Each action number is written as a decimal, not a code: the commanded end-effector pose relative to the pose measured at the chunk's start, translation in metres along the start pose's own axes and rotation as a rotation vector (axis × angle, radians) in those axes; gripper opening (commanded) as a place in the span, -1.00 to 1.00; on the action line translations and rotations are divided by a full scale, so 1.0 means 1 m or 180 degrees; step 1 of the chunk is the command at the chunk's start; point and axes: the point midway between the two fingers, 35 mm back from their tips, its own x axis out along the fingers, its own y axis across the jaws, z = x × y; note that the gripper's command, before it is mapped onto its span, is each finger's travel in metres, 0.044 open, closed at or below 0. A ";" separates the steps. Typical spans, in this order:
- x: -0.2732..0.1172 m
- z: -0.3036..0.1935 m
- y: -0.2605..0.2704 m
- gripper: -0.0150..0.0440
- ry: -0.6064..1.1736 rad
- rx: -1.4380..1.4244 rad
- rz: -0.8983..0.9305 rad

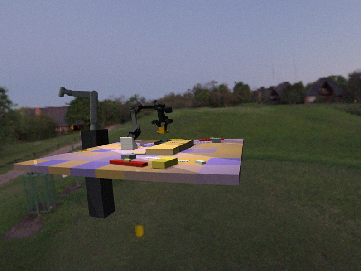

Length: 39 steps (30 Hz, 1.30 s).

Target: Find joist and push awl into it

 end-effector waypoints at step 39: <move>0.048 -0.015 -0.001 -0.49 0.0035 -0.0010 -0.0007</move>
